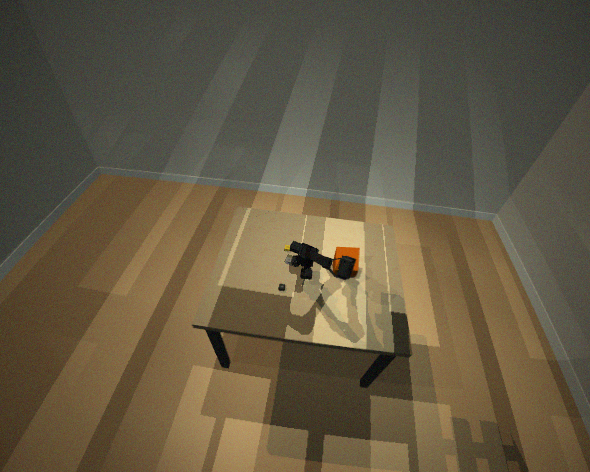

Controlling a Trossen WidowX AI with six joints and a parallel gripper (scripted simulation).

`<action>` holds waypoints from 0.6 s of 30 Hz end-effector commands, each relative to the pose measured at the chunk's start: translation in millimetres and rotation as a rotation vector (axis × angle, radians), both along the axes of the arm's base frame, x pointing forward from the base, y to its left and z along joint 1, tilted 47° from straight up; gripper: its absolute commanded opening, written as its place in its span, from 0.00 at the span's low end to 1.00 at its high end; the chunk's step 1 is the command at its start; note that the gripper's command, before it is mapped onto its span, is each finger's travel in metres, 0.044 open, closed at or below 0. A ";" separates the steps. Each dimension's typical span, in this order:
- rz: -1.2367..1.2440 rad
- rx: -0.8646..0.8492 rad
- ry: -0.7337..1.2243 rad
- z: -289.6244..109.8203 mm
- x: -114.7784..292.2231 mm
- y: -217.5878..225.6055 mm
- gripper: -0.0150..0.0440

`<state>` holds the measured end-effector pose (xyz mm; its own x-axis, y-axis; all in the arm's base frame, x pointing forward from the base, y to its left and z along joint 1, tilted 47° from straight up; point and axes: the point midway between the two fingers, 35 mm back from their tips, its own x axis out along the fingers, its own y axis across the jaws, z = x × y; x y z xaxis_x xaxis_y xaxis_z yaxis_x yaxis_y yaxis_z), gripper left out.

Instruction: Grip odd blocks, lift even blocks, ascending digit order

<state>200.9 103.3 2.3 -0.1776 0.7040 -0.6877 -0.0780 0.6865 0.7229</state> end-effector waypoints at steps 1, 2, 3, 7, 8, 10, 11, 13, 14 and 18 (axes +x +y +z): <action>0.004 -0.002 -0.004 1.4 0.7 -1.3 0.46; 0.004 -0.002 -0.004 1.4 0.7 -1.3 0.46; 0.004 -0.002 -0.004 1.4 0.7 -1.3 0.46; 0.004 -0.002 -0.004 1.4 0.7 -1.3 0.46; 0.004 -0.002 -0.004 1.4 0.7 -1.3 0.46; 0.004 -0.002 -0.004 1.4 0.7 -1.3 0.46; 0.004 -0.002 -0.004 1.4 0.7 -1.3 0.46; 0.004 -0.002 -0.004 1.2 0.7 -1.2 0.46; 0.004 -0.002 -0.004 0.9 0.6 -0.8 0.46; 0.004 -0.002 -0.004 -2.3 -0.1 2.4 0.46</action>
<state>202.1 103.7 2.3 -0.1758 0.7025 -0.6897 -0.0873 0.6867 0.7217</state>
